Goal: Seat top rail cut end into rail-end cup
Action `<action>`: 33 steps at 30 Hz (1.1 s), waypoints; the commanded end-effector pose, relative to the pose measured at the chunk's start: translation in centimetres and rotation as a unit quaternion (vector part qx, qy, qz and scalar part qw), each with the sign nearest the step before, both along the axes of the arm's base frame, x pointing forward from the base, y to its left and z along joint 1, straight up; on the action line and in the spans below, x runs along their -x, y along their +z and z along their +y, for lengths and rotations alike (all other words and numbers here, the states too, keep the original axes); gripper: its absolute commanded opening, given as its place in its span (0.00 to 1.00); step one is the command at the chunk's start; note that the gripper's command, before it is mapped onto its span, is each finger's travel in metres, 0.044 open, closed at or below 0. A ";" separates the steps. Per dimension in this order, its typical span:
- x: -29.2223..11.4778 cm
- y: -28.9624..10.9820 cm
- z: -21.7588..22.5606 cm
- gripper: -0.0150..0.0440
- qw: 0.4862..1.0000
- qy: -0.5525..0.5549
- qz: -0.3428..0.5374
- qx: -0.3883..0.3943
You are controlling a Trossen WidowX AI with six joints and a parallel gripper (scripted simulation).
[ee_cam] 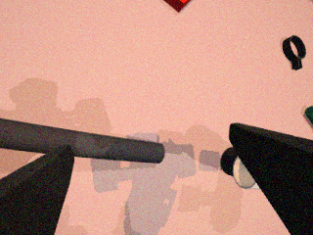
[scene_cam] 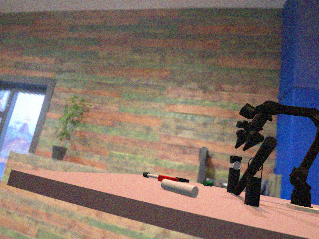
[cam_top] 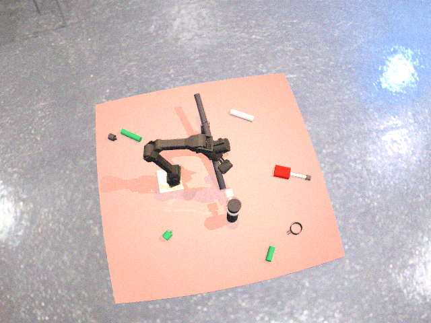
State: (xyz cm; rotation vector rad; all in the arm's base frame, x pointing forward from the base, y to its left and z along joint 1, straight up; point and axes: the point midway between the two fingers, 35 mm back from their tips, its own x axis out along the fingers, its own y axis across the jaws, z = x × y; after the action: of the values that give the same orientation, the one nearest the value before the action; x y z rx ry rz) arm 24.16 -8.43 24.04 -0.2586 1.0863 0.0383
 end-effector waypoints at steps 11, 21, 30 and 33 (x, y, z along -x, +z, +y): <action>1.7 2.8 2.8 1.00 0.975 -0.200 -0.040 -0.091; 0.8 0.1 3.4 1.00 0.999 -0.008 0.047 -0.008; -0.1 -5.3 5.0 1.00 0.885 0.414 0.190 0.096; -0.1 -7.0 5.6 1.00 0.808 0.538 0.216 0.107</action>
State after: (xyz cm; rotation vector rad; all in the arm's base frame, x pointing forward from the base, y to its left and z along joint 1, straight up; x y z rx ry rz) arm 24.00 -4.24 22.03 -0.6011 1.2499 0.3789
